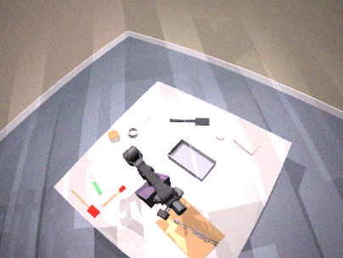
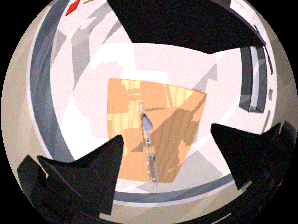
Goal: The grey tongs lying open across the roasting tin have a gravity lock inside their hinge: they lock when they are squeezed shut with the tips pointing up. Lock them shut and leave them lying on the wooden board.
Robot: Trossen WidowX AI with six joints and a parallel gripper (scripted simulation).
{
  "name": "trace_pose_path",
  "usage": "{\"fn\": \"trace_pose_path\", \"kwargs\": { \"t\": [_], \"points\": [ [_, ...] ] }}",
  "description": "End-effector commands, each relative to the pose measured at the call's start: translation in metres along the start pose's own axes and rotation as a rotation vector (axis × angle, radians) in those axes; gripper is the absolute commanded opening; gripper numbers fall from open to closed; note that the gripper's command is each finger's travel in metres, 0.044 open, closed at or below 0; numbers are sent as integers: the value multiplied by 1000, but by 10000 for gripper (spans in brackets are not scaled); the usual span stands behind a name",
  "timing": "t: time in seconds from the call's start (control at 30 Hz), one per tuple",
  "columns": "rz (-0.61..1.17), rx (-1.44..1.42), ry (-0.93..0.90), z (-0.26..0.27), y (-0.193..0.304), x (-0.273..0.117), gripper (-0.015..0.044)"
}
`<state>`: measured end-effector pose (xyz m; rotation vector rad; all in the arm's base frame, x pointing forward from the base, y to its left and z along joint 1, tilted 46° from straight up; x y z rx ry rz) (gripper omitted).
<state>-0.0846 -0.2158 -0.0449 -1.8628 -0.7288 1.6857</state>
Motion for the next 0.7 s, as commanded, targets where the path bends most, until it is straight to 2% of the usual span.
{"fn": "trace_pose_path", "kwargs": {
  "t": [0.0, 0.23, 0.67],
  "points": [
    [-8, 4, 6, -2, -5, -2, 440],
    [0, -1, 1, -2, -5, -49, 440],
    [0, -1, 1, -2, -5, -51, 440]
  ]
}}
Point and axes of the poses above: the point midway between the two fingers, 35 mm back from their tips, its own x axis out along the fingers, its own z axis across the jaws, y = z × x, the point moved 7 cm from there along -x, back along the fingers, and after that the axes turned 1 degree about x, right-handed, at the moved point
